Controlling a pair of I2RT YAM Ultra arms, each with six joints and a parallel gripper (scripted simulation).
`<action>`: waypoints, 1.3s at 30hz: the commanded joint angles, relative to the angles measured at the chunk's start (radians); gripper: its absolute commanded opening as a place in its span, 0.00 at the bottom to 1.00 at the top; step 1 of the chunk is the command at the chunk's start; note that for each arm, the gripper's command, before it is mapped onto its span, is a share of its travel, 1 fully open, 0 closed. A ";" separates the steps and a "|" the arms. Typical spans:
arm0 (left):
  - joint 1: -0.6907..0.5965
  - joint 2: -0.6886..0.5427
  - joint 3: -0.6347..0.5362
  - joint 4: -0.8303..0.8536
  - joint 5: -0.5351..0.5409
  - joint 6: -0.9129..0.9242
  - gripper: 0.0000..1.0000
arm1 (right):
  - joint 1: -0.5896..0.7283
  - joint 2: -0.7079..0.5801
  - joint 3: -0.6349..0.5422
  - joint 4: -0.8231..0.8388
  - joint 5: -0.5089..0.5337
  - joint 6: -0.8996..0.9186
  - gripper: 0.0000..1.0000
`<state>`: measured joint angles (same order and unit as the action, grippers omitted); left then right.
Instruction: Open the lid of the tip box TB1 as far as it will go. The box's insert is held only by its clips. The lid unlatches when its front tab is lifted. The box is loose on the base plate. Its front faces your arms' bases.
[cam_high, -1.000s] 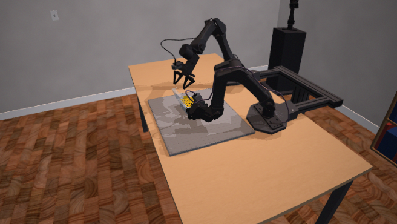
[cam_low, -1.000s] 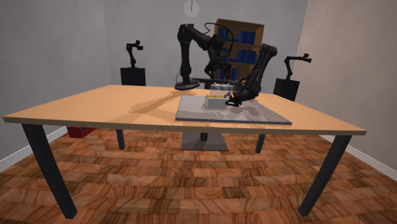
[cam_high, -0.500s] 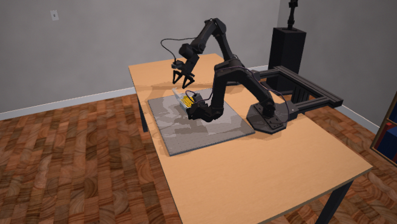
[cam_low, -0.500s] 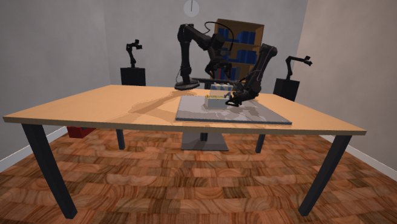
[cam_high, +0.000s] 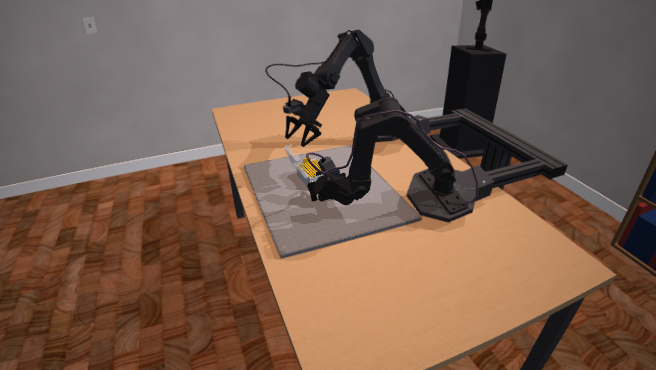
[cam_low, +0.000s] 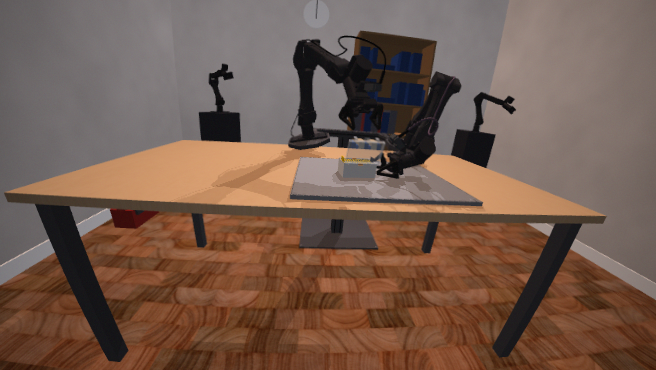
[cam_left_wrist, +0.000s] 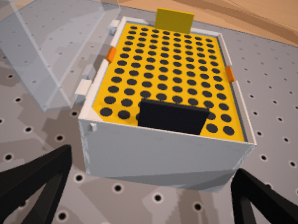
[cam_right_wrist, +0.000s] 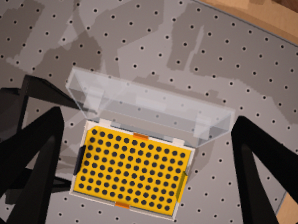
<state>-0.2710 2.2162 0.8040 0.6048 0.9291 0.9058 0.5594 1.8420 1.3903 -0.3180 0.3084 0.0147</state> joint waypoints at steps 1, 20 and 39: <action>0.024 -0.047 -0.025 -0.052 0.044 0.037 1.00 | 0.004 -0.035 0.005 0.022 -0.013 -0.006 1.00; 0.118 -0.143 -0.038 -0.237 0.102 0.192 1.00 | 0.004 -0.035 0.005 0.022 -0.013 -0.006 1.00; 0.124 -0.143 -0.047 -0.244 0.102 0.196 1.00 | 0.004 -0.035 0.005 0.022 -0.013 -0.006 1.00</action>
<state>-0.1413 2.0830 0.7456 0.3809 1.0031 1.0924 0.5594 1.8420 1.3903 -0.3180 0.3084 0.0147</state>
